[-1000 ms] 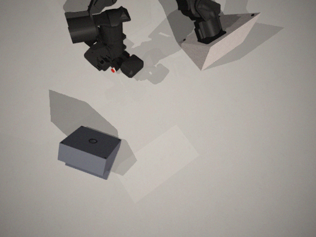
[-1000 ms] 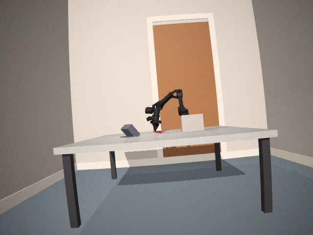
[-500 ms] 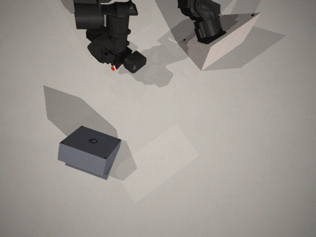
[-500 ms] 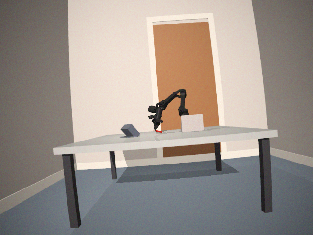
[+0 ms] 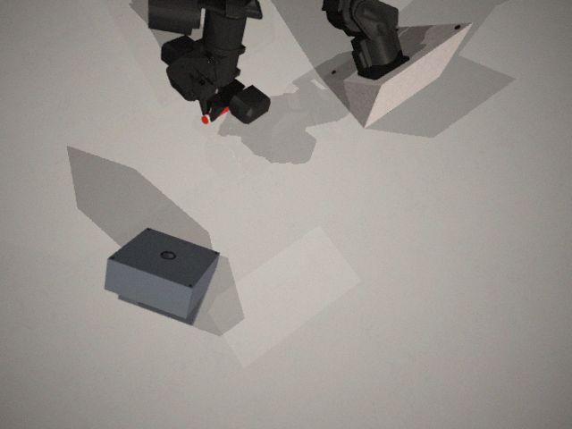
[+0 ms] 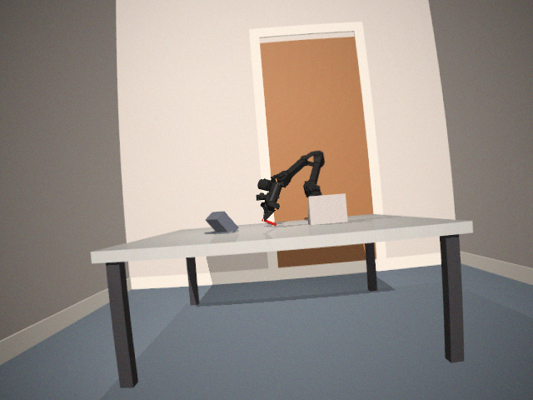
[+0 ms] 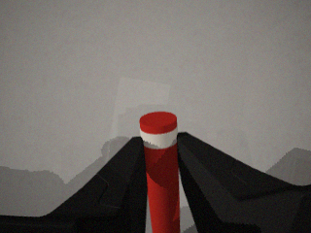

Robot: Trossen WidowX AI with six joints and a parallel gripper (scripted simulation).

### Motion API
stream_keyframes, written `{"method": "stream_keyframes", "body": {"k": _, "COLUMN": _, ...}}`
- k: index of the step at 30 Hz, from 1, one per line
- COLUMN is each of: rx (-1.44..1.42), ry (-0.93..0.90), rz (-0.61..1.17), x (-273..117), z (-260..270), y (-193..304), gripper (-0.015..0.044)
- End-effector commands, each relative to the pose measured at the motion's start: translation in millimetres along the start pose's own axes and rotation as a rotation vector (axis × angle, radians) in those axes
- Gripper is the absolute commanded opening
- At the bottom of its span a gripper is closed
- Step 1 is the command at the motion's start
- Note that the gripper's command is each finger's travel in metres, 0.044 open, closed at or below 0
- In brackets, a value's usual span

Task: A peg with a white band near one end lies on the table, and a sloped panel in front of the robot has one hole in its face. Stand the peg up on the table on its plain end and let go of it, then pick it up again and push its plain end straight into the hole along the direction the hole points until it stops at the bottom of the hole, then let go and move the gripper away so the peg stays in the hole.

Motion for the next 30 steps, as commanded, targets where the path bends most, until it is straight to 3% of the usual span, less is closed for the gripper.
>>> {"method": "stream_keyframes", "body": {"k": 1, "rx": 0.001, "ry": 0.001, "rz": -0.045, "x": -3.4, "z": -0.6, "y": 4.5, "gripper": 0.0049}}
{"method": "stream_keyframes", "body": {"k": 30, "rx": -0.002, "ry": -0.007, "rz": -0.296, "x": -16.0, "z": -1.7, "y": 33.7, "gripper": 0.0049}}
Point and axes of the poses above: the point midway between the two fingers, 35 mm back from their tips, its own x axis out along the fingers, its own z axis across the jaws, y = z × x, the point moved 7 cm from there along -x, back along the fingers, and after that the axes turned 2 degrees about x, right-handed, at the moved point
